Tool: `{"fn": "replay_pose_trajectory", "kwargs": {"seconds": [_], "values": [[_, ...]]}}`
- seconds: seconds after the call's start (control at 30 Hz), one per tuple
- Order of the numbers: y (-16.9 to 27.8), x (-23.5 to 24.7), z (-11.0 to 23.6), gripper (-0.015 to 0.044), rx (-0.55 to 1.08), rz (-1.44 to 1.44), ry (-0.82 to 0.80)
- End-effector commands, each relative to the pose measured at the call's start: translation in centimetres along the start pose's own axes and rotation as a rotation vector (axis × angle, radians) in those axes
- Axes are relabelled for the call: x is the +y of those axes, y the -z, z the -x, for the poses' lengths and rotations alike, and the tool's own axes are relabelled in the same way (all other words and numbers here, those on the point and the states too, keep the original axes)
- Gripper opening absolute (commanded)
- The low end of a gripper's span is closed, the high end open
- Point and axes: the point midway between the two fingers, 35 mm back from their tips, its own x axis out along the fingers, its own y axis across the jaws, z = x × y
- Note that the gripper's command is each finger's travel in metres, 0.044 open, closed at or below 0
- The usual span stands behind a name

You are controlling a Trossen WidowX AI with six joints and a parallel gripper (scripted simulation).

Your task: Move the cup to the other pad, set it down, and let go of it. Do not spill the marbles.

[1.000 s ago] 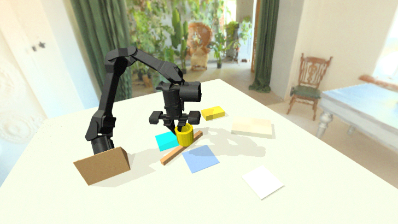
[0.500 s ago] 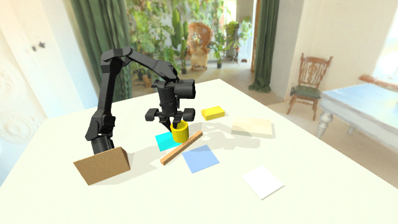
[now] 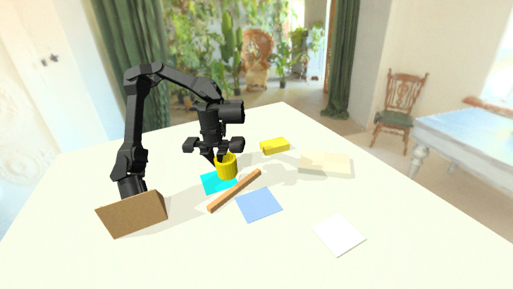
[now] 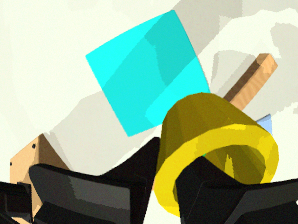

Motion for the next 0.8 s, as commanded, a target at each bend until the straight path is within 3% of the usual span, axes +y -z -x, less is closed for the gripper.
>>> {"fn": "replay_pose_trajectory", "kwargs": {"seconds": [0.0,0.77], "values": [[-0.4,0.7,0.0,0.0,-0.003,-0.008,-0.004],[-2.9,4.3,0.0,0.0,-0.004,-0.009,-0.005]]}}
